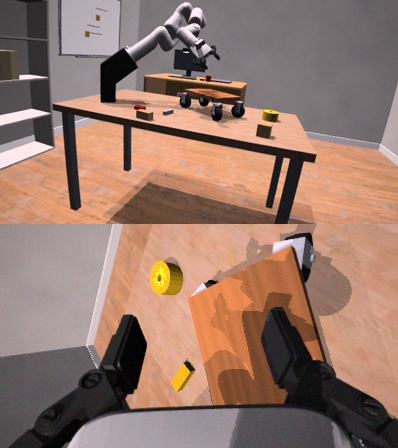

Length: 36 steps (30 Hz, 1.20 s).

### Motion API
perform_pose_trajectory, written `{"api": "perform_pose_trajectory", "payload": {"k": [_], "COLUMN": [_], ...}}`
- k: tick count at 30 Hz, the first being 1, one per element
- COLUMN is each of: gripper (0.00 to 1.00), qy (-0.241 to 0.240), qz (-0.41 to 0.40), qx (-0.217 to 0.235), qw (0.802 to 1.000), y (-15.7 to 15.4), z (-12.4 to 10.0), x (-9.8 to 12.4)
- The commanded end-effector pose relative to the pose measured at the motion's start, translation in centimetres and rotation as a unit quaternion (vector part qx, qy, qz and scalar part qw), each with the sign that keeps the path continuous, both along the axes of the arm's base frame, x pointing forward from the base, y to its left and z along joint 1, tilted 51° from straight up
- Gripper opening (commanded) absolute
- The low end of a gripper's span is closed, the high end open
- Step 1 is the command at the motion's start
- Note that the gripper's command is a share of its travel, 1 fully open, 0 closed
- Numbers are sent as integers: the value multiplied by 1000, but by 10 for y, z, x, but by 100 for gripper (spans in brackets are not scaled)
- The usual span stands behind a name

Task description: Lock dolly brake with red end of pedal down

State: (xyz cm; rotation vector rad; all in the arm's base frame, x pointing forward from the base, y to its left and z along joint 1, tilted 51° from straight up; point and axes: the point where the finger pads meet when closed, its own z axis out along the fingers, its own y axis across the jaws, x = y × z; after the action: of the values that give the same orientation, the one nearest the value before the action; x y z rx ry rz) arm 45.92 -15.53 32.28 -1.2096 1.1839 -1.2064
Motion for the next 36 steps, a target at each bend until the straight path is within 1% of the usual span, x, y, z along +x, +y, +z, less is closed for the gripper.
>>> {"api": "perform_pose_trajectory", "payload": {"k": [1, 2, 3, 8, 12, 17, 19, 23, 26, 29, 31, 34, 36], "gripper": [100, 100, 0, 0, 0, 0, 0, 0, 0, 0, 0, 0, 0], "qy": [-1, -1, -1, 1, 6, 21, 21, 38, 54, 71, 82, 98, 98], "qz": [0, 0, 0, -4, -16, -49, -49, -91, -132, -180, -214, -267, -267], "qx": [0, 0, 0, 4, 17, 55, 55, 105, 155, 215, 260, 331, 331], "qw": [1000, 1000, 1000, 1000, 1000, 997, 997, 990, 978, 957, 938, 900, 900], "y": [0, 0, -1, -2, -8, -23, -23, -40, -54, -68, -76, -84, -84], "z": [1, 1, 1, 0, -4, -16, -16, -32, -48, -69, -85, -111, -111], "x": [0, 0, 0, -1, -3, -9, -9, -19, -30, -45, -58, -80, -80]}}
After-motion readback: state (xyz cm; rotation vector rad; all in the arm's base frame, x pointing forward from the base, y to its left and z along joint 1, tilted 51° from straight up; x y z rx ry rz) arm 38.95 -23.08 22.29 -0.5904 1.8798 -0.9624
